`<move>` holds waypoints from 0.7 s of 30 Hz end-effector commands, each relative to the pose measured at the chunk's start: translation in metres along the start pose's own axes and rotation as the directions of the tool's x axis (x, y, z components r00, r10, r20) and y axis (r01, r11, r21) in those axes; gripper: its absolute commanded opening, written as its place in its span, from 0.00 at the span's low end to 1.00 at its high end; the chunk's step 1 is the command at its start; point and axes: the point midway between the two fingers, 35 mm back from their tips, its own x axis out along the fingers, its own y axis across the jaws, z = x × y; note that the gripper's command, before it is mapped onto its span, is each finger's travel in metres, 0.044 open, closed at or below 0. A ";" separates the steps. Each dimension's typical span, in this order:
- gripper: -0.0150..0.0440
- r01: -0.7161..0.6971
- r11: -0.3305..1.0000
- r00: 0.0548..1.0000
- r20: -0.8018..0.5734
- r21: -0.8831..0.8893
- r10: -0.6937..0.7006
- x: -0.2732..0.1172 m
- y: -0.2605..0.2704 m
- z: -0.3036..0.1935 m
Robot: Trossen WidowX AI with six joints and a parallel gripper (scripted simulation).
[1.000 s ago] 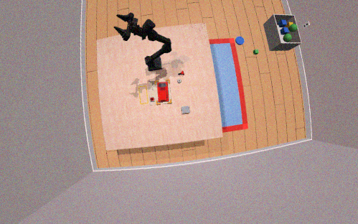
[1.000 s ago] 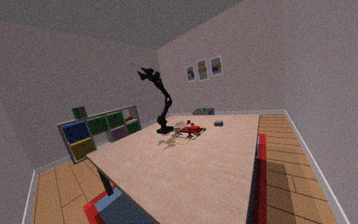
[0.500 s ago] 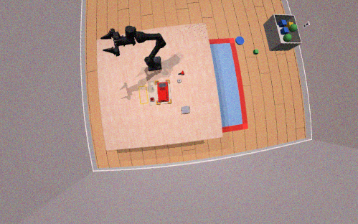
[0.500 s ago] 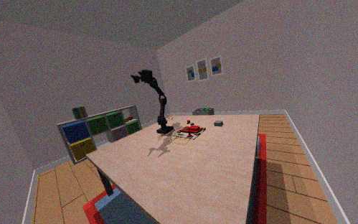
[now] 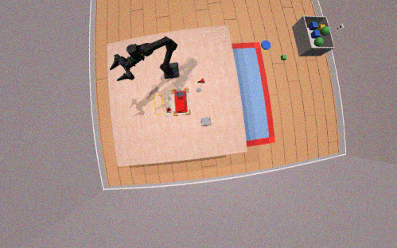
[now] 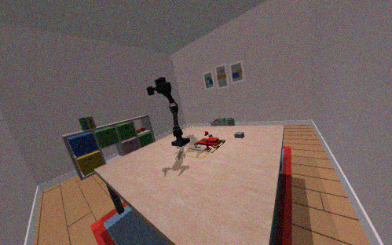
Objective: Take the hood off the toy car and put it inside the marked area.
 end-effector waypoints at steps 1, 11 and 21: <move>1.00 -0.098 0.995 0.989 -0.109 0.010 0.098 0.020 0.030 -0.032; 1.00 -0.284 0.958 0.894 -0.352 0.037 0.278 0.038 0.103 -0.102; 1.00 -0.457 0.887 0.708 -0.576 0.068 0.408 0.023 0.181 -0.174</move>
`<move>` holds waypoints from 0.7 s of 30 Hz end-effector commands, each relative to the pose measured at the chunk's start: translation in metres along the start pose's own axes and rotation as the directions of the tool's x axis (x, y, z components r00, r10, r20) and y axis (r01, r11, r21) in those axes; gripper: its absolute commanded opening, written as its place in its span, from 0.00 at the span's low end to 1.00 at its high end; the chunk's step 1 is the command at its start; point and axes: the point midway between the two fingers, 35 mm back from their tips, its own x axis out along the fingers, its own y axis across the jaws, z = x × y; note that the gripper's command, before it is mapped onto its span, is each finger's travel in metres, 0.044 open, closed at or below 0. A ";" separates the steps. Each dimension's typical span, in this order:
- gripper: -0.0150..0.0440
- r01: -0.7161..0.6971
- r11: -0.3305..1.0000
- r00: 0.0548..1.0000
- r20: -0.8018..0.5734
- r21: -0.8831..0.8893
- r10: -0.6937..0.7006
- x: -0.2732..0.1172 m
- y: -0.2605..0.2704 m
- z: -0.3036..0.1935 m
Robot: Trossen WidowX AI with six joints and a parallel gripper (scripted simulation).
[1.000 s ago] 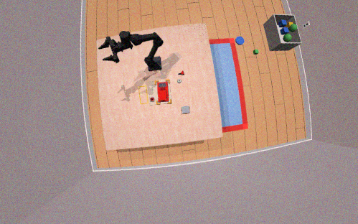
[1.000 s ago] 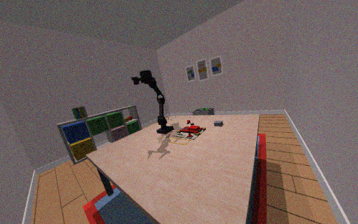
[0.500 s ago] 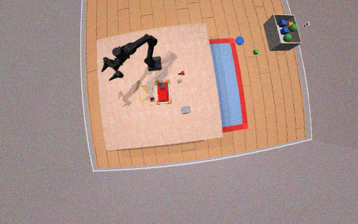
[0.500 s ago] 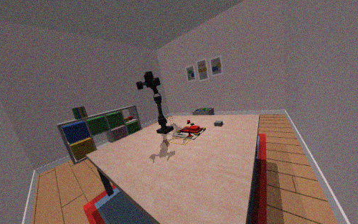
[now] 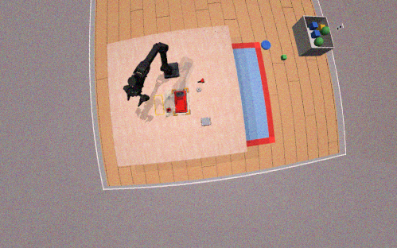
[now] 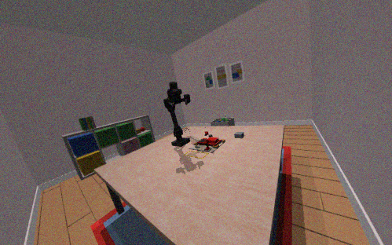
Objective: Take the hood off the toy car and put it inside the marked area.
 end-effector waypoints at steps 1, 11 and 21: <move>1.00 -0.088 0.996 0.986 -0.142 -0.026 0.083 0.022 0.037 -0.034; 1.00 -0.231 0.970 0.897 -0.401 -0.070 0.184 0.043 0.109 -0.104; 1.00 -0.360 0.924 0.725 -0.662 -0.131 0.189 0.038 0.172 -0.189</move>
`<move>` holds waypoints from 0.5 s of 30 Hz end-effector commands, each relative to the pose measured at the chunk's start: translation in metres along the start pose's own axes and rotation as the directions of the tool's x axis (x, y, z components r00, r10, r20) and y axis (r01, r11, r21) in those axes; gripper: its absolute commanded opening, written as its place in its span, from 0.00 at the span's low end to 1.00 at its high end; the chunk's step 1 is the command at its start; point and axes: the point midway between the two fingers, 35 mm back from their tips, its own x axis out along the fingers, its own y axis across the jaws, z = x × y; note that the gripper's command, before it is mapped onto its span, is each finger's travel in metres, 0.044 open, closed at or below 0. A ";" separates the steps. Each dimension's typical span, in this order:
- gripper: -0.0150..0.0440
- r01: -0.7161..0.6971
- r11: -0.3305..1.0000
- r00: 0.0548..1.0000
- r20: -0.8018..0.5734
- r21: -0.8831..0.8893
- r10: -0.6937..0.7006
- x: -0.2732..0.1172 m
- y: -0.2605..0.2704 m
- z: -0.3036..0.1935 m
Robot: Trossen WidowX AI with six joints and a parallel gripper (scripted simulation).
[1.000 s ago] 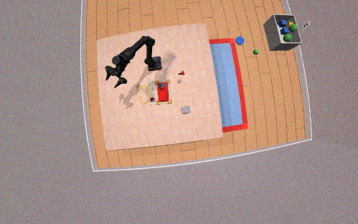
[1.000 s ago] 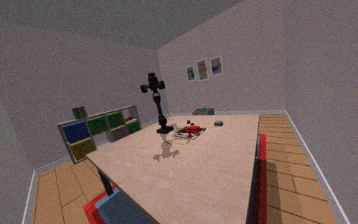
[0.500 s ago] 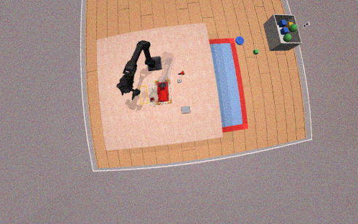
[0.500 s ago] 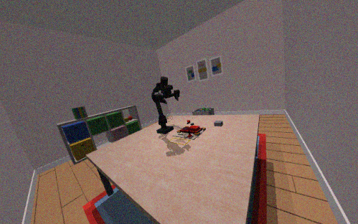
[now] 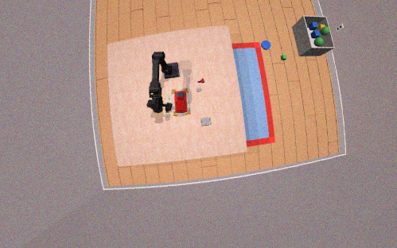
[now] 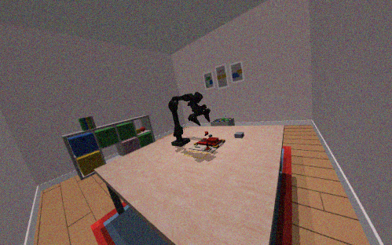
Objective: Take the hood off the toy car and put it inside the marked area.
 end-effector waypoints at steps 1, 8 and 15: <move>1.00 -0.036 0.998 0.987 -0.159 -0.057 0.027 0.026 0.033 -0.033; 1.00 -0.079 0.985 0.925 -0.379 -0.155 0.014 0.054 0.080 -0.082; 1.00 -0.104 0.967 0.850 -0.526 -0.231 -0.034 0.062 0.114 -0.133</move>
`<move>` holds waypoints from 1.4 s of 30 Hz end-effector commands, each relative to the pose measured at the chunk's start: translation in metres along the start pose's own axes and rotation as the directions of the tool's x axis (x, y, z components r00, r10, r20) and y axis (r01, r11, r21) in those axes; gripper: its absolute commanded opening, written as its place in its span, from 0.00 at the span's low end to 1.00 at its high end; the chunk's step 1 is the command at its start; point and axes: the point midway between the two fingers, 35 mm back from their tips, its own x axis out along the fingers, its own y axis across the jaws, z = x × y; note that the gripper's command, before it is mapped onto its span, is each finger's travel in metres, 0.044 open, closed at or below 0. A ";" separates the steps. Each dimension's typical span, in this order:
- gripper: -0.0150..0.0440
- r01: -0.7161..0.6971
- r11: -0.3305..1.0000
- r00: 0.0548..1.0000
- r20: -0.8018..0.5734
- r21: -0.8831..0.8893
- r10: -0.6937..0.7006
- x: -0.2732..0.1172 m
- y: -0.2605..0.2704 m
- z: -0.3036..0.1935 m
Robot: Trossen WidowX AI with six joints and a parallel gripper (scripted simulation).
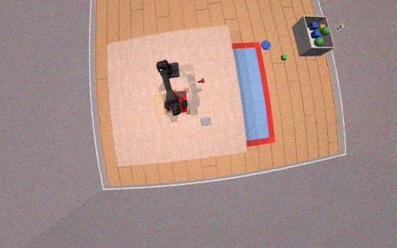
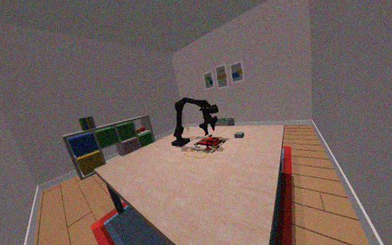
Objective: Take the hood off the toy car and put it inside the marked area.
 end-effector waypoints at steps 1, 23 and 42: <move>1.00 0.005 0.999 0.996 -0.088 -0.038 -0.008 0.014 0.022 -0.019; 1.00 0.005 0.999 0.996 -0.088 -0.038 -0.008 0.022 0.022 -0.016; 1.00 0.005 0.999 0.996 -0.088 -0.038 -0.008 0.033 0.023 -0.016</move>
